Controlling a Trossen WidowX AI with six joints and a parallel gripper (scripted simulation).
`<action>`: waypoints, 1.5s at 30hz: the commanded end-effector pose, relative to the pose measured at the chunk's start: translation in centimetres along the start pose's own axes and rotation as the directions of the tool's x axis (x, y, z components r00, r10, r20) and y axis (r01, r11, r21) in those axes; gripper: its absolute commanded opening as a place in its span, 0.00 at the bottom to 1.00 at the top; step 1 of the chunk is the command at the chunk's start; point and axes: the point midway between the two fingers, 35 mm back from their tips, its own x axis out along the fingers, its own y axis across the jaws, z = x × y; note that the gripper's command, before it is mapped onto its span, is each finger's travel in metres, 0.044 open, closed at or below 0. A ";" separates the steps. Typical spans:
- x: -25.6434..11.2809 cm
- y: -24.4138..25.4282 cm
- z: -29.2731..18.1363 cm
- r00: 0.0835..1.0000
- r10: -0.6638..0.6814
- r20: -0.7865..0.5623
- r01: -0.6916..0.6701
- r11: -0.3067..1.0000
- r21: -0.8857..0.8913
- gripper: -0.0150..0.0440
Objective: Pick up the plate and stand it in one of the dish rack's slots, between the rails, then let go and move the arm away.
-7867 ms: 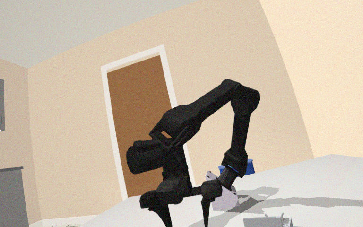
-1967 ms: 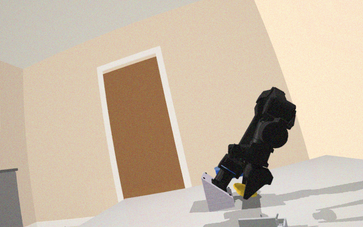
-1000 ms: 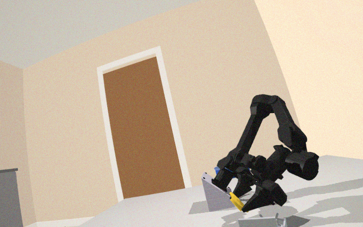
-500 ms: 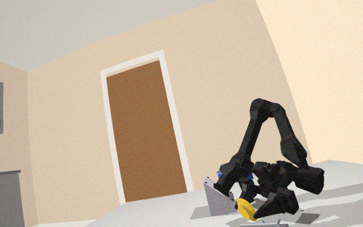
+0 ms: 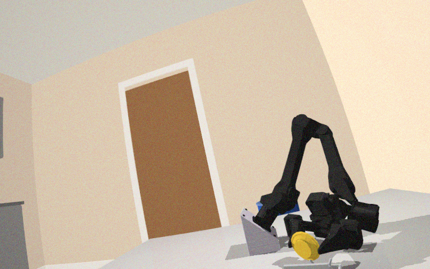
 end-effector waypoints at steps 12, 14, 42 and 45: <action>-2.7 1.0 0.0 0.952 0.261 0.157 -0.271 0.961 0.045 0.25; -3.1 1.0 0.0 0.939 0.294 0.176 -0.307 0.950 0.053 0.25; -1.5 1.9 0.6 0.924 0.330 0.192 -0.347 0.936 0.062 0.25; -1.5 1.9 0.6 0.924 0.330 0.192 -0.347 0.936 0.062 0.25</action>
